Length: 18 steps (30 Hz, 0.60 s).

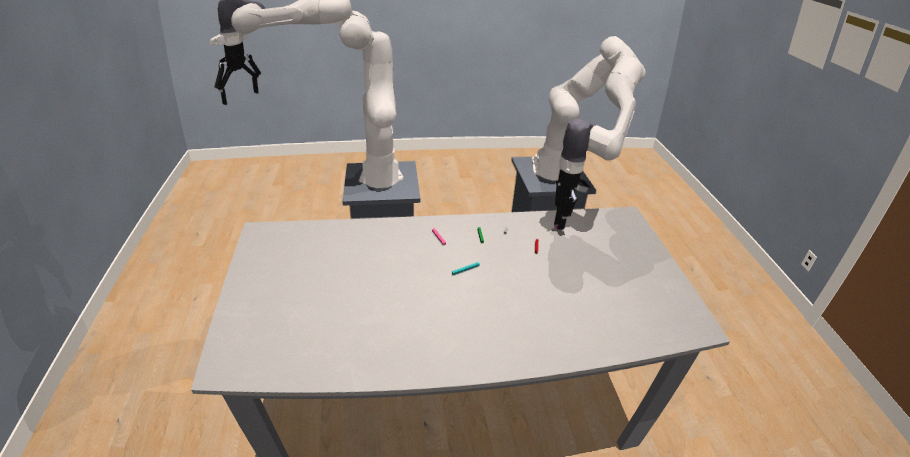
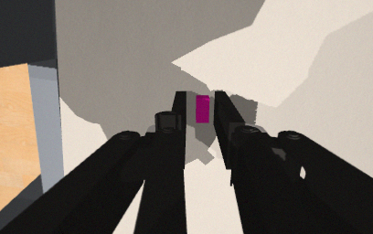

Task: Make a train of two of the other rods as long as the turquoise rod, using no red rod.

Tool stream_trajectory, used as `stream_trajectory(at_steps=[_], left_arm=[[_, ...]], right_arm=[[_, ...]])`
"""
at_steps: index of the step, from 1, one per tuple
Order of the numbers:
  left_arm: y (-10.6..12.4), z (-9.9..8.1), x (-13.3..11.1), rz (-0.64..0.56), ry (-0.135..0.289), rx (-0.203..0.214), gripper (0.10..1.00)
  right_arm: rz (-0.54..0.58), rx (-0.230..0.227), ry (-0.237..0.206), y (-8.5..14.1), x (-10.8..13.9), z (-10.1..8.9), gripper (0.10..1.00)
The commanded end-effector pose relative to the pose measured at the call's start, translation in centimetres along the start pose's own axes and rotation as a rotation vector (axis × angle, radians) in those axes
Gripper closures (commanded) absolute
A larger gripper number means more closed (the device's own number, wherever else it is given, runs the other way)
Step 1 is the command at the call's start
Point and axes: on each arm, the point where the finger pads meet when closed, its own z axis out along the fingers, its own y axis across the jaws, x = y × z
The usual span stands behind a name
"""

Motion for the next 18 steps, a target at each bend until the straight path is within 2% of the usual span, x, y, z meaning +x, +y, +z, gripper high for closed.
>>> stream_trajectory(at_steps=[1,18], left_arm=[[0.16,0.16,-0.12,-0.003,-0.002,-0.007,0.867],[0.16,0.34,-0.12,-0.003,-0.002,-0.007,0.867]], right_arm=[[-0.005,0.001,0.005,0.10,0.18,-0.12,0.098],[-0.005,0.001,0.005,0.10,0.18,-0.12,0.098]])
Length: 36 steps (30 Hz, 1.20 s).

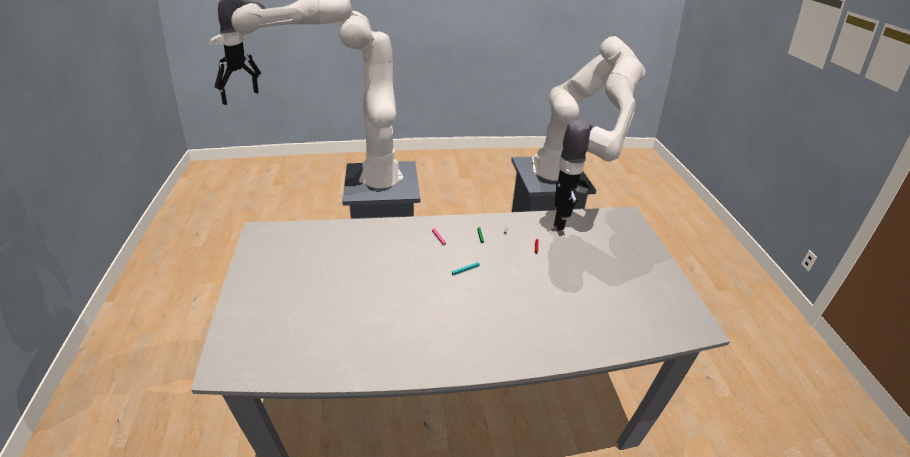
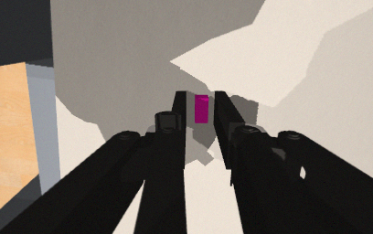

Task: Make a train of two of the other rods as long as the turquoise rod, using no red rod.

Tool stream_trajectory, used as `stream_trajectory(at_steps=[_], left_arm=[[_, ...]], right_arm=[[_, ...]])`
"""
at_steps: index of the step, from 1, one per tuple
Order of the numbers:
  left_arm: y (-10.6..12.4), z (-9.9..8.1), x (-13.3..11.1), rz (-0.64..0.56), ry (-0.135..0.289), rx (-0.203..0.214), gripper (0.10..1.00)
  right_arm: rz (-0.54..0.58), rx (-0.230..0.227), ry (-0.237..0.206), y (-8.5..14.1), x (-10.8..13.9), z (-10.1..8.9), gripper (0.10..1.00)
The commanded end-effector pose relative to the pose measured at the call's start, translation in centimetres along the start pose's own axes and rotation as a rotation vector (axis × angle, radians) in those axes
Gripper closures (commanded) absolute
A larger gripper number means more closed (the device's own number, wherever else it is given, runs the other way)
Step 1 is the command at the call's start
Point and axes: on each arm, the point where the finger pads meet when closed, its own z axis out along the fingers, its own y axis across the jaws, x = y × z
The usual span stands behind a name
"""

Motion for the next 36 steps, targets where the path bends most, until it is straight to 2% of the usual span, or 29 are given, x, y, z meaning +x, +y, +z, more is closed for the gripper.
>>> stream_trajectory(at_steps=[1,26,27,36], left_arm=[[0.07,0.02,-0.01,-0.001,0.001,-0.004,0.867],[0.07,0.02,-0.01,-0.001,0.001,-0.004,0.867],[0.07,0.02,-0.01,-0.001,0.001,-0.004,0.974],[0.07,0.02,-0.01,-0.001,0.001,-0.004,0.974]], right_arm=[[-0.005,0.001,0.005,0.10,0.18,-0.12,0.098],[-0.005,0.001,0.005,0.10,0.18,-0.12,0.098],[-0.005,0.001,0.005,0.10,0.18,-0.12,0.098],[-0.005,0.001,0.005,0.10,0.18,-0.12,0.098]])
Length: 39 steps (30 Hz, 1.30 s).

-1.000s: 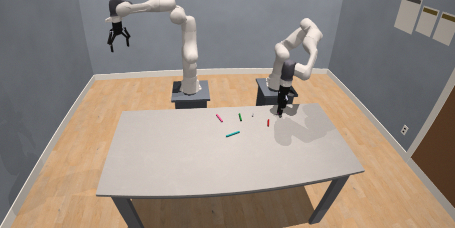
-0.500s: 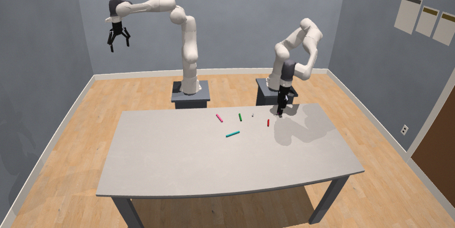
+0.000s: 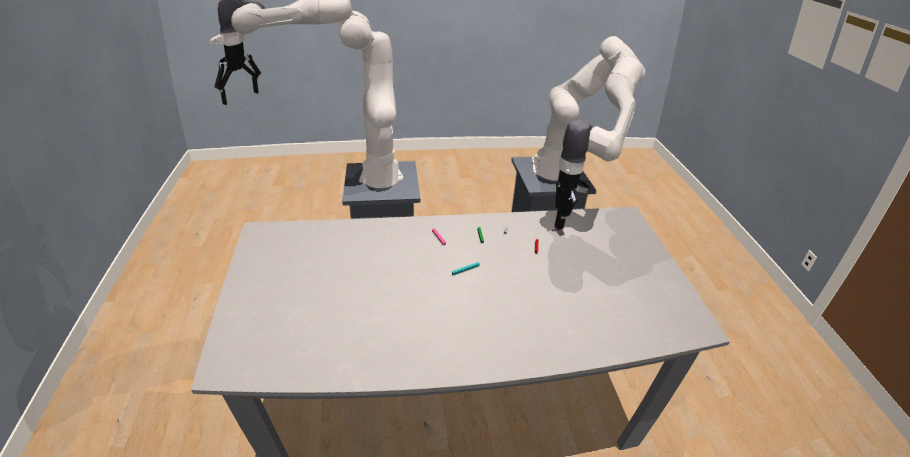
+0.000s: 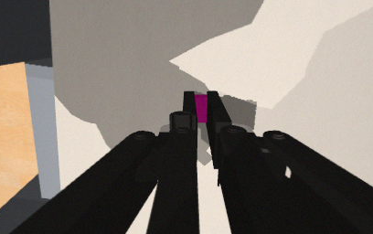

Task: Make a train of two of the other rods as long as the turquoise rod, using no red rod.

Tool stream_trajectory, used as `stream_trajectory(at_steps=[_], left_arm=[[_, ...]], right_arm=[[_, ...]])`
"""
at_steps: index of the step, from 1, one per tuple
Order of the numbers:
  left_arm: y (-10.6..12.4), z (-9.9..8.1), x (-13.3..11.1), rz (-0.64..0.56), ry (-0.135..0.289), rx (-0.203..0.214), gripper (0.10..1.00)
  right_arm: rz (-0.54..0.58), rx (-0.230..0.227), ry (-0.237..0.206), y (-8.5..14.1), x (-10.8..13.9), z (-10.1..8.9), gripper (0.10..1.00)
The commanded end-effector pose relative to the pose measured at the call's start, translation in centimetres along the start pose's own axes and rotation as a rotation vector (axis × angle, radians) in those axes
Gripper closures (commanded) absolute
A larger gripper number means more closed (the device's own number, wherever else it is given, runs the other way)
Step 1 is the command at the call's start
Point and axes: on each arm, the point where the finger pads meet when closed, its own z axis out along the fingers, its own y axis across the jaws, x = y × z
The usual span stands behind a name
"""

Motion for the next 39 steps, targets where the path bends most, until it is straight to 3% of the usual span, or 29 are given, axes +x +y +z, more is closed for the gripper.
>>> stream_trajectory(at_steps=[1,27,33,39], left_arm=[[0.0,0.0,0.0,-0.001,0.001,-0.002,0.974],[0.0,-0.1,0.0,-0.001,0.001,-0.002,0.974],[0.0,-1.1,0.0,-0.001,0.001,-0.002,0.974],[0.0,-5.0,0.0,-0.001,0.001,-0.002,0.974]], right_arm=[[-0.005,0.001,0.005,0.1,0.2,-0.1,0.098],[-0.005,0.001,0.005,0.1,0.2,-0.1,0.098],[-0.005,0.001,0.005,0.1,0.2,-0.1,0.098],[-0.005,0.001,0.005,0.1,0.2,-0.1,0.098]])
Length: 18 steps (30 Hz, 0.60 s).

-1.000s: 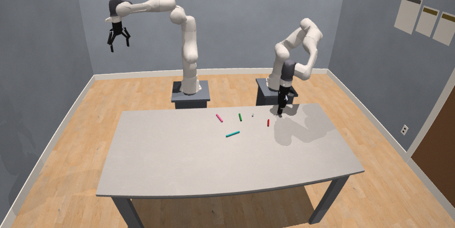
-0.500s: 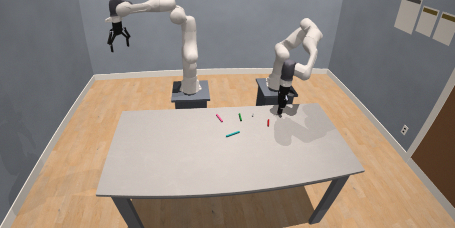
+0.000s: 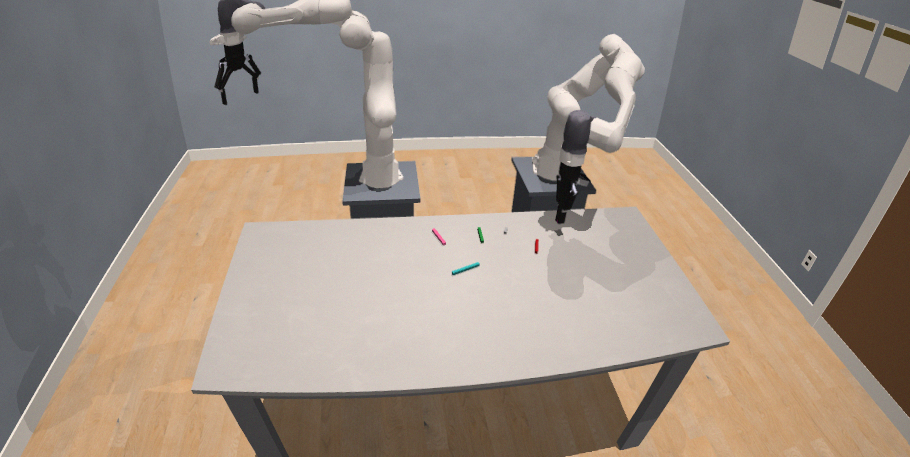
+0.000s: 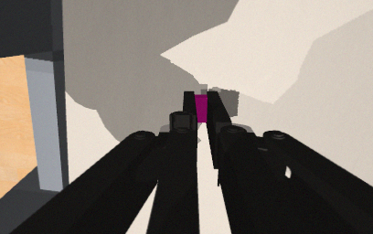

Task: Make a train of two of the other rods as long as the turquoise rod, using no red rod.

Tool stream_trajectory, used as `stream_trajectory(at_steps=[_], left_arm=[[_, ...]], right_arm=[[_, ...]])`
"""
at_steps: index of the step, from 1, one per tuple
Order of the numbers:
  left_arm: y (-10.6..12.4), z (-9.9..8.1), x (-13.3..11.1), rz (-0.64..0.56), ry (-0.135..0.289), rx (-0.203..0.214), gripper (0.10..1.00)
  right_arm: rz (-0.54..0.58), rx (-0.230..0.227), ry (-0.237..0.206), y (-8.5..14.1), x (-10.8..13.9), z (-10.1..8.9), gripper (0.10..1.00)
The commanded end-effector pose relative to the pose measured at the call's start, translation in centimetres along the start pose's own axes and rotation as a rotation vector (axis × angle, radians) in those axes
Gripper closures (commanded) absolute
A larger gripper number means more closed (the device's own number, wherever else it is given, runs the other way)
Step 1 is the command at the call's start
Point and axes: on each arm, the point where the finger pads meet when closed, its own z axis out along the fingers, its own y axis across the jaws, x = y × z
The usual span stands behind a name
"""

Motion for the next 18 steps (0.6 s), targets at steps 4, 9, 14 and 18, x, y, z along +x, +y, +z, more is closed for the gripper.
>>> stream_trajectory(at_steps=[4,9,14,18], left_arm=[[-0.4,-5.0,0.5,0.008,0.011,0.016,0.974],[-0.4,-6.7,0.4,0.008,0.011,0.016,0.974],[-0.4,-6.8,0.4,0.008,0.011,0.016,0.974],[-0.4,-6.8,0.4,0.008,0.011,0.016,0.974]], right_arm=[[-0.005,0.001,0.005,0.1,0.2,-0.1,0.098],[-0.005,0.001,0.005,0.1,0.2,-0.1,0.098],[-0.005,0.001,0.005,0.1,0.2,-0.1,0.098],[-0.005,0.001,0.005,0.1,0.2,-0.1,0.098]])
